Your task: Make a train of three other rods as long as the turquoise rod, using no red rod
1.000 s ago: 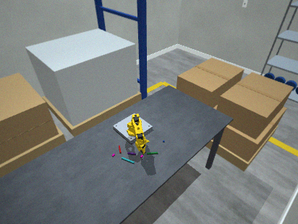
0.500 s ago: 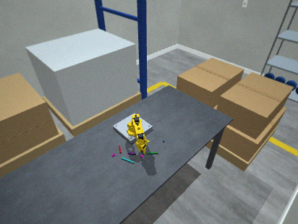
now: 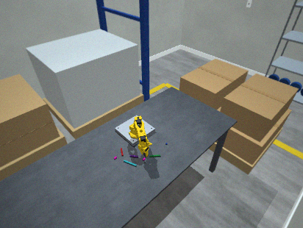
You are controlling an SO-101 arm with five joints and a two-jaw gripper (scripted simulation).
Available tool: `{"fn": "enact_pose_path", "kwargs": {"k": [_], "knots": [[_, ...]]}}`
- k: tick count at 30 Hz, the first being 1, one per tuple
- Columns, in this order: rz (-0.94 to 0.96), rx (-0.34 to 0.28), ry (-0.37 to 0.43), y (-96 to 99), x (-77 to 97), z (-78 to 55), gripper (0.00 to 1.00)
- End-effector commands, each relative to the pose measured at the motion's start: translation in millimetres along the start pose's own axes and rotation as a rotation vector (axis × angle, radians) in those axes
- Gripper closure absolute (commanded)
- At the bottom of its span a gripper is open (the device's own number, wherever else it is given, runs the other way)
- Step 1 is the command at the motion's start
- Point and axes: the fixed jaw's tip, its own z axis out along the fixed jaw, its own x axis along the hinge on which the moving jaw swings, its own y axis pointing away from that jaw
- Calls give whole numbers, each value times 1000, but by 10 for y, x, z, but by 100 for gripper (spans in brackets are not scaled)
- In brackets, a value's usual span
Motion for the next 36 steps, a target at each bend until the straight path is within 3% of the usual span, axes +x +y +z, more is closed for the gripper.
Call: {"fn": "enact_pose_path", "kwargs": {"k": [1, 18, 30, 36], "knots": [[-19, -9, -10, -7, -15, 21, 81], [-19, -9, -10, -16, -6, 182, 81], [-19, -9, -10, -10, -9, 419, 81], [-19, -9, -10, -5, -13, 474, 81]]}}
